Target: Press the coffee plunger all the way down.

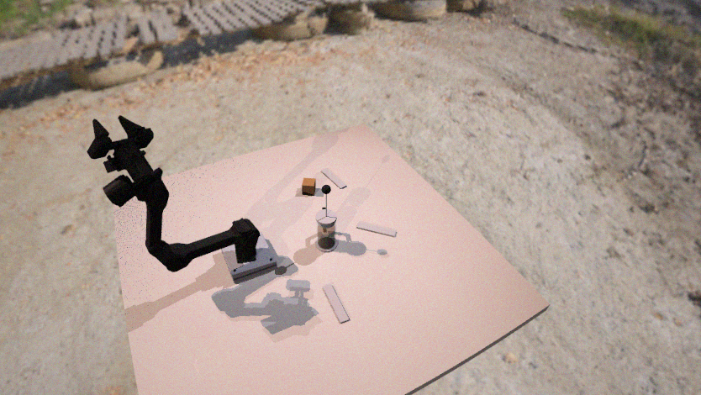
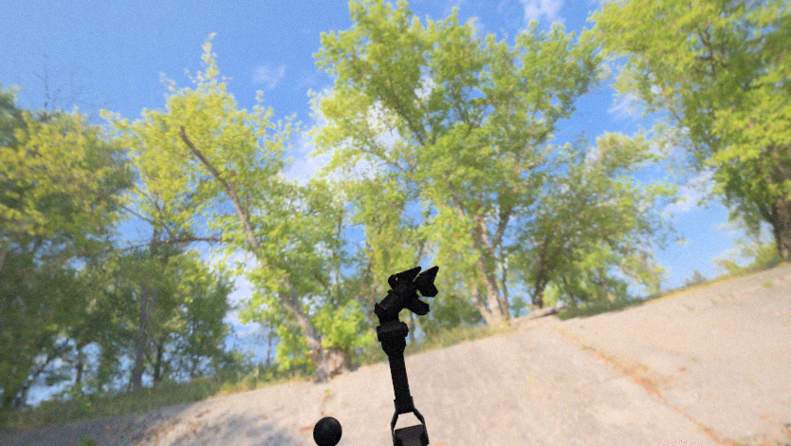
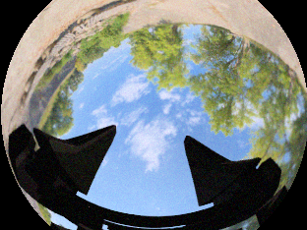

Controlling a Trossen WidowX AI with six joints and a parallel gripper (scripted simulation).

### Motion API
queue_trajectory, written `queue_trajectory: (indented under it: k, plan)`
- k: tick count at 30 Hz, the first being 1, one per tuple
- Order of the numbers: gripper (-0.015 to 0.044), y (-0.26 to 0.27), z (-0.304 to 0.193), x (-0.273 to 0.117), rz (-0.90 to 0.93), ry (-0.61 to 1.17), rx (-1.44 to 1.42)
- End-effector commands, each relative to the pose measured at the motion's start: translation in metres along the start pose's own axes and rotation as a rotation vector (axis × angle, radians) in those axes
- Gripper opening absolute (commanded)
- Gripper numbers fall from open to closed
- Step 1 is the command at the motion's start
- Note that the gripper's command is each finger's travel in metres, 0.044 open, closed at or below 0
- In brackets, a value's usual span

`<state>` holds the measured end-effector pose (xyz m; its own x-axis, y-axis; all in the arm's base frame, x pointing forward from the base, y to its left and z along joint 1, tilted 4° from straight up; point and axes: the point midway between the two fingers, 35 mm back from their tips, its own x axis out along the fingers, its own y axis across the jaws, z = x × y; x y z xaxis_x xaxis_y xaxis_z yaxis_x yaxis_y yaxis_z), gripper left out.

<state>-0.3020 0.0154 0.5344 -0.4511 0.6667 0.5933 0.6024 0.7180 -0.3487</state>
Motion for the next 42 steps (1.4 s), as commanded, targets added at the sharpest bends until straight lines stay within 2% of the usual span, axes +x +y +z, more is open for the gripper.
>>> queue_trajectory:
  k: [1,5,10,19,25,31,36,42]
  plan:
    - [0.0426,0.002,-0.002,0.0,0.003,0.007,0.009]
    - [0.044,0.024,-0.033,0.005,0.038,0.103,0.128]
    - [0.044,0.077,-0.096,0.003,0.108,0.326,0.357]
    - [0.044,0.185,-0.193,-0.046,0.189,0.81,0.744]
    - [0.044,0.255,-0.235,-0.107,0.217,1.18,0.946]
    - [0.044,0.315,-0.253,-0.186,0.213,1.581,1.097]
    - [0.044,0.353,-0.245,-0.259,0.198,1.956,1.173]
    - [0.044,0.376,-0.21,-0.345,0.157,2.438,1.177]
